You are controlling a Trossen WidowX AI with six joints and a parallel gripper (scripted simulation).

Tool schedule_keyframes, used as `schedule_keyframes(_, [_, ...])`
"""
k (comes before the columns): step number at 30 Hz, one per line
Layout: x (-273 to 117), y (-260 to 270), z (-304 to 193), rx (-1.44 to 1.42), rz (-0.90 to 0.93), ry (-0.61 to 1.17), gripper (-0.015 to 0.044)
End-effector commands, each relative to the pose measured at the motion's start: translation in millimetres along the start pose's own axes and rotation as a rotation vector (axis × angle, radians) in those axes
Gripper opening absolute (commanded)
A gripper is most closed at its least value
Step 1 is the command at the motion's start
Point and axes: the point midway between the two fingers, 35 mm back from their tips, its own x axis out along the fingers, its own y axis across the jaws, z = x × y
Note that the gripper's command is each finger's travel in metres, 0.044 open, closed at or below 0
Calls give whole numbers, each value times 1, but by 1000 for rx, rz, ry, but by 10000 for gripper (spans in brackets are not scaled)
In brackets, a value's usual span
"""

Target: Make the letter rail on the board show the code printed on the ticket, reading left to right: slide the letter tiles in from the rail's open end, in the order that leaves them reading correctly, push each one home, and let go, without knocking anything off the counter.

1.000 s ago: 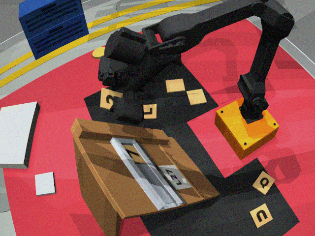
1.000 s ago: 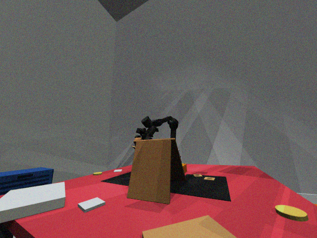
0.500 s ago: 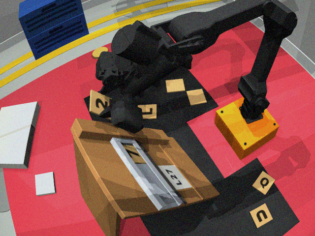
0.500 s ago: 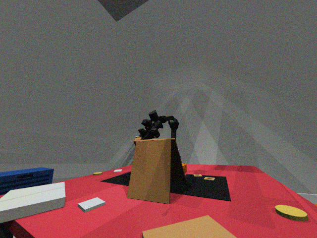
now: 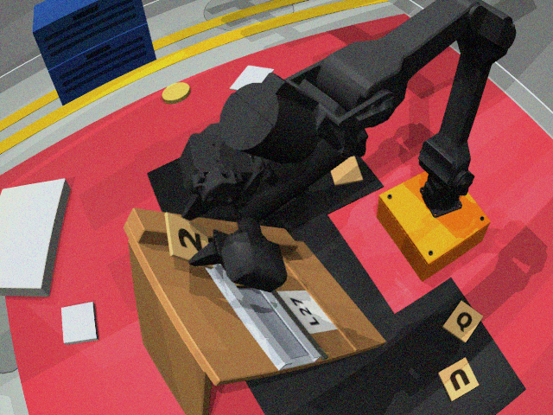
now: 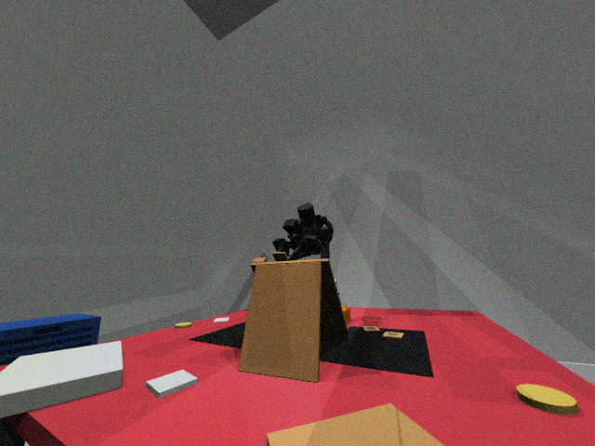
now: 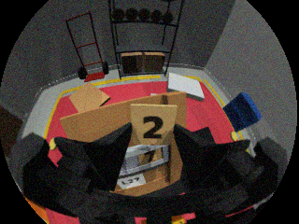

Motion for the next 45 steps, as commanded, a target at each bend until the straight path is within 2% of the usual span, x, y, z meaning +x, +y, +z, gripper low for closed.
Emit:
schedule_keyframes(1, [-2,17,-4,5,21,6,0])
schedule_keyframes(21, [-35,116,-38,-53,192,31,0])
schedule_keyframes(45, [-92,209,-120,-154,310,101,0])
